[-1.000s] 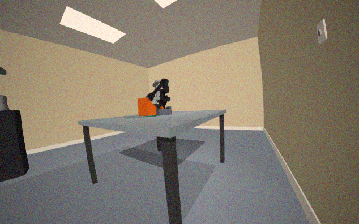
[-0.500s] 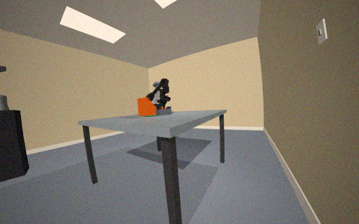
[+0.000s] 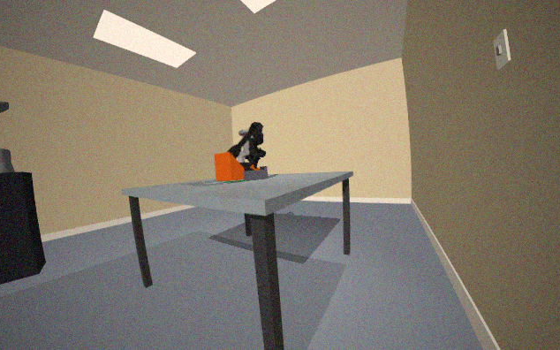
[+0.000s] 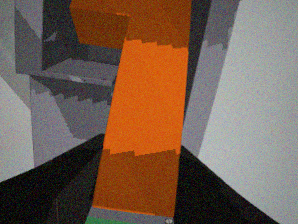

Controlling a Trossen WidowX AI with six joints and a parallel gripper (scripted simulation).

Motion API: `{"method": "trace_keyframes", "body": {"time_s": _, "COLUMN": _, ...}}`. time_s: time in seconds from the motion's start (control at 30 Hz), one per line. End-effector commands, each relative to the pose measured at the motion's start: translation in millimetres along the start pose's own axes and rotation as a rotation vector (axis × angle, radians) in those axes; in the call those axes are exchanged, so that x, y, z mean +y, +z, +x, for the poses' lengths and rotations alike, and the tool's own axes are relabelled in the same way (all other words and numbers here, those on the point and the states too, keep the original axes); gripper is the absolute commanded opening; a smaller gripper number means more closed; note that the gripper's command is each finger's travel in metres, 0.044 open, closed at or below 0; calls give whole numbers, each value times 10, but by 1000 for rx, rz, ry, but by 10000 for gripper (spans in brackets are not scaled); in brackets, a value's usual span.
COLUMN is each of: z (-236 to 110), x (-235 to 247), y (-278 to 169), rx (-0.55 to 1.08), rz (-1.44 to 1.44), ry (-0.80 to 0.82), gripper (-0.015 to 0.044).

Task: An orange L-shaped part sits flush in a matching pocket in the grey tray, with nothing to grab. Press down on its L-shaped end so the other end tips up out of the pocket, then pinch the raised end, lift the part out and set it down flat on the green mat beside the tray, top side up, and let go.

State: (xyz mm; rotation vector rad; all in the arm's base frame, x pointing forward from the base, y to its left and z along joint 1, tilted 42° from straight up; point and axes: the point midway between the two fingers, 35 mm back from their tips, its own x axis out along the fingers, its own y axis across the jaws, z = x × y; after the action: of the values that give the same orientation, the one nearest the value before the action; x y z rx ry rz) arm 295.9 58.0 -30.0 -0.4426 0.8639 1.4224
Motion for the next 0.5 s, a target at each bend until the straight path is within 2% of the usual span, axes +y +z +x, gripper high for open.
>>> {"method": "trace_keyframes", "body": {"time_s": 0.0, "z": -92, "x": -20, "y": 1, "rx": 1, "rz": -5, "ry": -8, "gripper": 0}}
{"method": "trace_keyframes", "body": {"time_s": 0.47, "z": -312, "x": -16, "y": -1, "rx": 1, "rz": -3, "ry": -8, "gripper": 0}}
